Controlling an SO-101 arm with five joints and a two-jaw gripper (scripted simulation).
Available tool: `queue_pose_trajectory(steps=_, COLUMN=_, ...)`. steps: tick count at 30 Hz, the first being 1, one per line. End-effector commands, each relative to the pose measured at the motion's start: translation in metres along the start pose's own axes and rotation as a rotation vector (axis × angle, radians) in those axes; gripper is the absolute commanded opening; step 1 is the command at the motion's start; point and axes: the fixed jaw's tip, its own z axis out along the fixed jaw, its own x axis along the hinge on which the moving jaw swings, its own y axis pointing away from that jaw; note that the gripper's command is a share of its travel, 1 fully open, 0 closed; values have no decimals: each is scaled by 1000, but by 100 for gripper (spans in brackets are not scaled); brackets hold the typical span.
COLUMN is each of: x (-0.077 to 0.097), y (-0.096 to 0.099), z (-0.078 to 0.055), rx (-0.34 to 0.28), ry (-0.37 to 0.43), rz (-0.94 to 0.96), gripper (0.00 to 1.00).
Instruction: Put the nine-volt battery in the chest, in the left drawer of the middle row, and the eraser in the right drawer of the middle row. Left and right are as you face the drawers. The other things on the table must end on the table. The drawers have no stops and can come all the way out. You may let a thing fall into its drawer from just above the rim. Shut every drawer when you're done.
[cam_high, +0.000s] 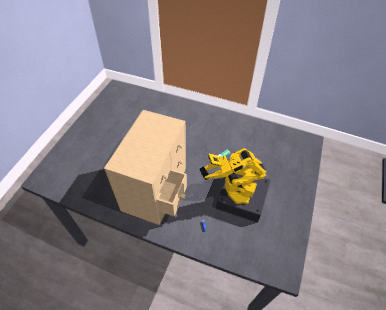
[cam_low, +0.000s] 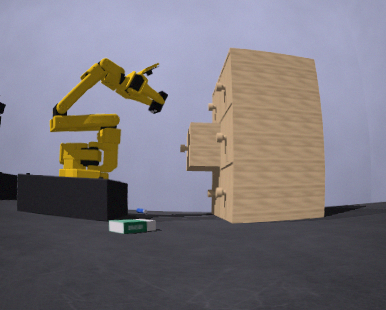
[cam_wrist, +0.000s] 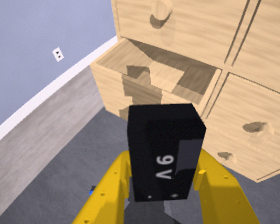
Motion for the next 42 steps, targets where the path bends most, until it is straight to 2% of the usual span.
queue_pose_trajectory(steps=1, x=-9, y=-1, z=3, rx=7, ry=-38, rz=-4, gripper=0)
queue_pose_trajectory(steps=10, x=-15, y=-2, z=20, rx=11, ry=-38, rz=-4, gripper=0)
queue_pose_trajectory(steps=15, x=-15, y=-2, z=20, rx=11, ry=-38, rz=-4, gripper=0)
queue_pose_trajectory(steps=27, x=-25, y=-3, z=44, rx=16, ry=-39, rz=-4, gripper=0)
queue_pose_trajectory(steps=42, x=-25, y=-3, z=44, rx=16, ry=-38, rz=-4, gripper=0)
